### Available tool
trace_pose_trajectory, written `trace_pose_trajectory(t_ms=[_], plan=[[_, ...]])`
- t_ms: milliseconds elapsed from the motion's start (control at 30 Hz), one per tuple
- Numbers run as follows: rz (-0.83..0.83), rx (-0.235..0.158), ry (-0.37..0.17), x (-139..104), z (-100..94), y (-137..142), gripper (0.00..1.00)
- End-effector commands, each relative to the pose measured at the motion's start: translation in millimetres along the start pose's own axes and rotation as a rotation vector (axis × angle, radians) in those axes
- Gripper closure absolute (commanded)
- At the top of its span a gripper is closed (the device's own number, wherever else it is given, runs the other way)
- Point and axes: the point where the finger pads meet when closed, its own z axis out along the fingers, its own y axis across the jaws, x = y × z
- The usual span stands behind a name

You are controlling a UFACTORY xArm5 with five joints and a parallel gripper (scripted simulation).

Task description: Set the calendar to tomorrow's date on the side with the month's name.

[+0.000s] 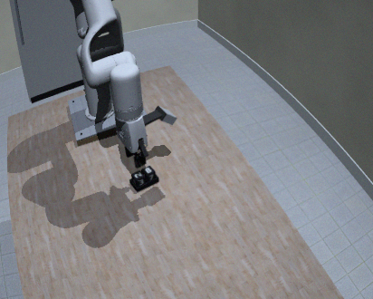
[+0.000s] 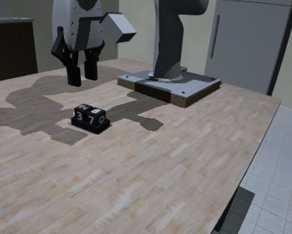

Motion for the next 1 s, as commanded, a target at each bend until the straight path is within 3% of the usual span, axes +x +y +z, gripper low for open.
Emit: trace_pose_trajectory(t_ms=[0,567,967], plan=[[0.0,-0.003,0.0,-0.1,-1.0,1.2,0.51],[0.0,-0.004,0.0,-0.5,8.1,1.1,0.51],[0.0,-0.004,0.0,-1.2,26.0,1.1,0.51]])
